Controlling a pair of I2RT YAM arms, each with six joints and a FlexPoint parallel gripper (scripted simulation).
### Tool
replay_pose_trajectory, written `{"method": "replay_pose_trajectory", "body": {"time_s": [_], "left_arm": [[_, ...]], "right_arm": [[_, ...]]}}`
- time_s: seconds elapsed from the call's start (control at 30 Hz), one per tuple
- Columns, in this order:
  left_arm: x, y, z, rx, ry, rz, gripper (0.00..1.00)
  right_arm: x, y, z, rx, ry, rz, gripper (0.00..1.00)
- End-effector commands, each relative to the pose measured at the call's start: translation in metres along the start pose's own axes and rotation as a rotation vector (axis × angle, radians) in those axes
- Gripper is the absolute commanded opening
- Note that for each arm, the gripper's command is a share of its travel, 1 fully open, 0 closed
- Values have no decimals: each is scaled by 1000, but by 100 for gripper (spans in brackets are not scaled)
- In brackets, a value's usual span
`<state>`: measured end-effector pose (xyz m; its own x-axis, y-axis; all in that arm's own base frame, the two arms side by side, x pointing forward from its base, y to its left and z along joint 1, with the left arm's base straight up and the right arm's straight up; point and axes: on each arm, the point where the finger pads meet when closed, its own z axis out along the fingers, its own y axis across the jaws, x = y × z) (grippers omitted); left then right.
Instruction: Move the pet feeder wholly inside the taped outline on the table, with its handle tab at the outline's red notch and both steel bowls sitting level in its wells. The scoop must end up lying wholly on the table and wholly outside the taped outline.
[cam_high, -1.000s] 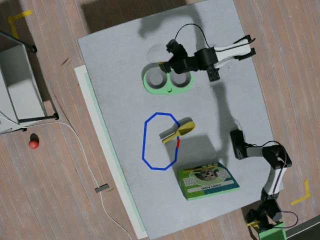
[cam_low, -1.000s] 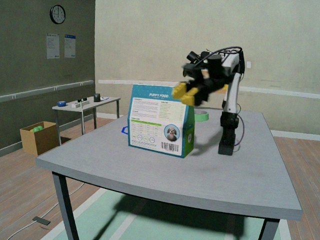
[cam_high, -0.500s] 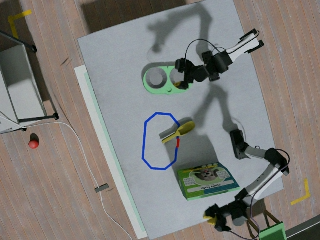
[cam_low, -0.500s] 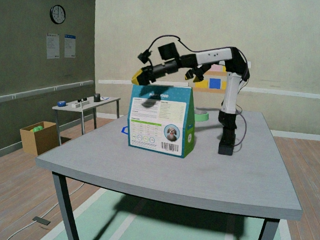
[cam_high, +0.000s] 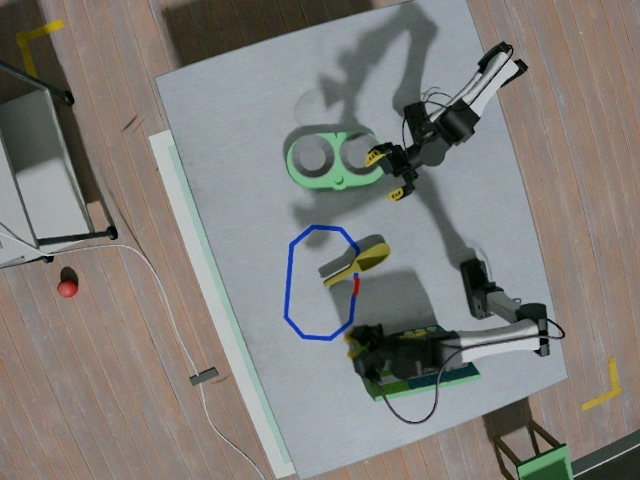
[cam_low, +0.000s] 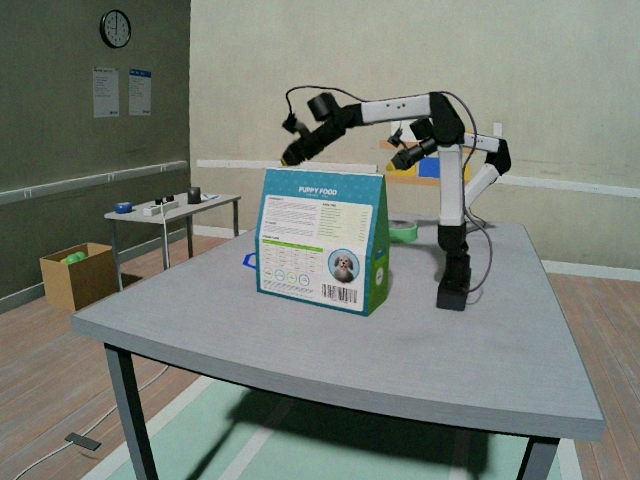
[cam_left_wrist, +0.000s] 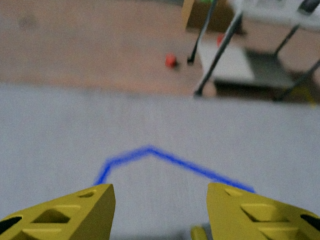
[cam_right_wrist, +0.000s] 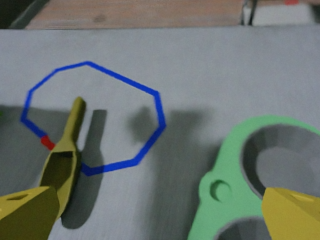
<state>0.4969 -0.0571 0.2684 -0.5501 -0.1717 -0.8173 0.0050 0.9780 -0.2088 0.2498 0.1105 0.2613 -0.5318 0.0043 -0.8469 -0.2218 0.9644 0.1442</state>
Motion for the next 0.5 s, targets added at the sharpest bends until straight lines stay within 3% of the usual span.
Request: {"method": "replay_pose_trajectory", "body": {"time_s": [0.0,0.2,0.47], "left_arm": [[28,-6,21,-82,157,-88,48],[121,-64,67,-137,429,-105,48],[189,-101,82,-207,585,-79,48]], "right_arm": [[-4,24,-3,-132,-75,-113,100],[31,56,-10,-307,-100,-255,100],[44,63,-10,-358,-99,-281,100]]}}
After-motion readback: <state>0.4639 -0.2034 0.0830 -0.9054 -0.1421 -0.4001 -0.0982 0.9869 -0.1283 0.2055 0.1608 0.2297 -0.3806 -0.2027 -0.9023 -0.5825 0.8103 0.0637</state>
